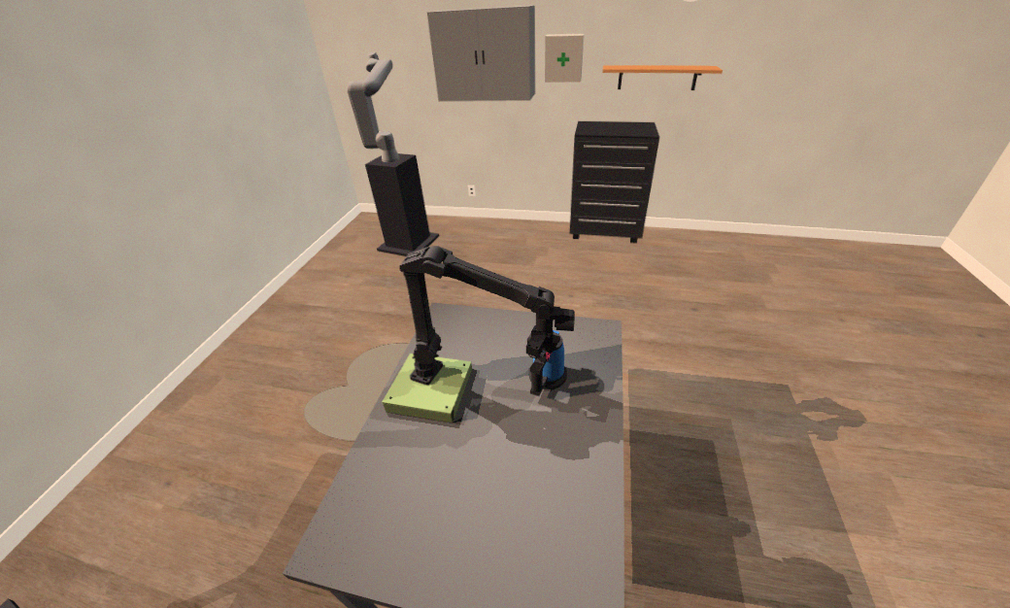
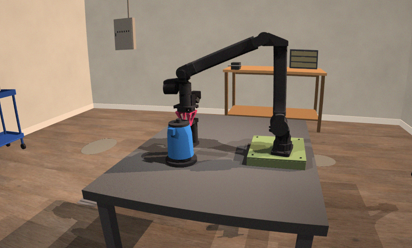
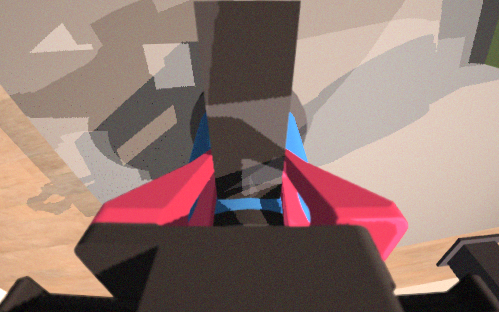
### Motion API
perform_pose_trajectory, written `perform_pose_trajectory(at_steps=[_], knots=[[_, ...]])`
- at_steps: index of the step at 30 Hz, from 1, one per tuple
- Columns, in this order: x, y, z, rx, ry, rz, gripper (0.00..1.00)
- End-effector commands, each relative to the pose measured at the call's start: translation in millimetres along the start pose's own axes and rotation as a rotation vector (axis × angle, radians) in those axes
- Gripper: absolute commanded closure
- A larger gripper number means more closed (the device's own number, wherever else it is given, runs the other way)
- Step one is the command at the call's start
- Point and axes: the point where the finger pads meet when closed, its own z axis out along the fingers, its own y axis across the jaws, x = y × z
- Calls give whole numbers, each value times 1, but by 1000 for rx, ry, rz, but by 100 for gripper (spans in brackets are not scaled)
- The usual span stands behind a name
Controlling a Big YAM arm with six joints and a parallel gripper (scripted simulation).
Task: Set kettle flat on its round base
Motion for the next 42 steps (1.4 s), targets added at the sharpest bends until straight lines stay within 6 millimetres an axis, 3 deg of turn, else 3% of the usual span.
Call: perform_pose_trajectory(at_steps=[1, 17, 25, 42], knots=[[10, 9, -11, -40, 14, -1, 100], [10, 11, -14, -46, 16, -2, 100], [9, 8, -5, -33, 12, -3, 100], [10, 11, -12, -47, 17, -4, 100]])
